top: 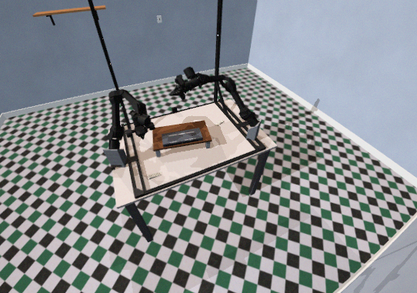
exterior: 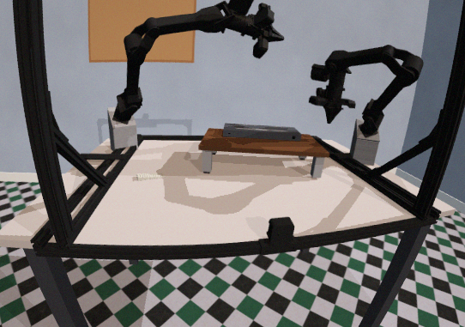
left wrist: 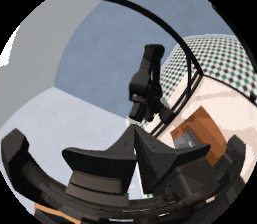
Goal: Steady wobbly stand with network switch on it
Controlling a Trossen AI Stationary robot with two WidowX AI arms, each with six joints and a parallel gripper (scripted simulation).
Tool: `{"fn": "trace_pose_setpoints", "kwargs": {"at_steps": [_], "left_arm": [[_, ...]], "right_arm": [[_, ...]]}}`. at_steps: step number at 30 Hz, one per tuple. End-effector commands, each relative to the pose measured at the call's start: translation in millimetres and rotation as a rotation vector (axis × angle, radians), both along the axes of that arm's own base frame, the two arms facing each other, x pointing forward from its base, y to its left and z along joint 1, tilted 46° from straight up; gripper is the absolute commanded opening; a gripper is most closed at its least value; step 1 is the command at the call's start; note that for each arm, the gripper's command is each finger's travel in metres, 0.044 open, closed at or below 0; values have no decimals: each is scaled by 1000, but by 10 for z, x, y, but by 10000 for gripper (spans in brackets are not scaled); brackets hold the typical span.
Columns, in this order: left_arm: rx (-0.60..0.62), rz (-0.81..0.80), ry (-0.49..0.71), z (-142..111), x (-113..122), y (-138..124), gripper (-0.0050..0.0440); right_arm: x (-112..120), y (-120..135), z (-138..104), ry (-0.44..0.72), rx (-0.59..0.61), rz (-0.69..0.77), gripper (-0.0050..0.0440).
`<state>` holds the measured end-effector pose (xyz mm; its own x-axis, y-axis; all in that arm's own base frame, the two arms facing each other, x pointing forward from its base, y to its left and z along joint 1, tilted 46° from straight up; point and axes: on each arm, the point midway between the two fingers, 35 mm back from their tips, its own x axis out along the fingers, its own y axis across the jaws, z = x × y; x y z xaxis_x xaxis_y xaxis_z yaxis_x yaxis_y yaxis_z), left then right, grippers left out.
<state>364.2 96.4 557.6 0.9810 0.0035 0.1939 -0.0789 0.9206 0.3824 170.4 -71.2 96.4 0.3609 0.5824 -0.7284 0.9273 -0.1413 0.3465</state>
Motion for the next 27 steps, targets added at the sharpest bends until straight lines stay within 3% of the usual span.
{"fn": "trace_pose_setpoints", "kwargs": {"at_steps": [1,12,18,27], "left_arm": [[-6,10,-16,49,37,30,0],[47,73,-456,1189,-712,-123,0],[47,73,-456,1189,-712,-123,0],[67,80,-814,1875,-1564,-354,0]], "right_arm": [[0,0,0,0,0,0,0],[0,0,0,0,0,0,0],[0,0,0,0,0,0,0],[0,0,0,0,0,0,0]]}}
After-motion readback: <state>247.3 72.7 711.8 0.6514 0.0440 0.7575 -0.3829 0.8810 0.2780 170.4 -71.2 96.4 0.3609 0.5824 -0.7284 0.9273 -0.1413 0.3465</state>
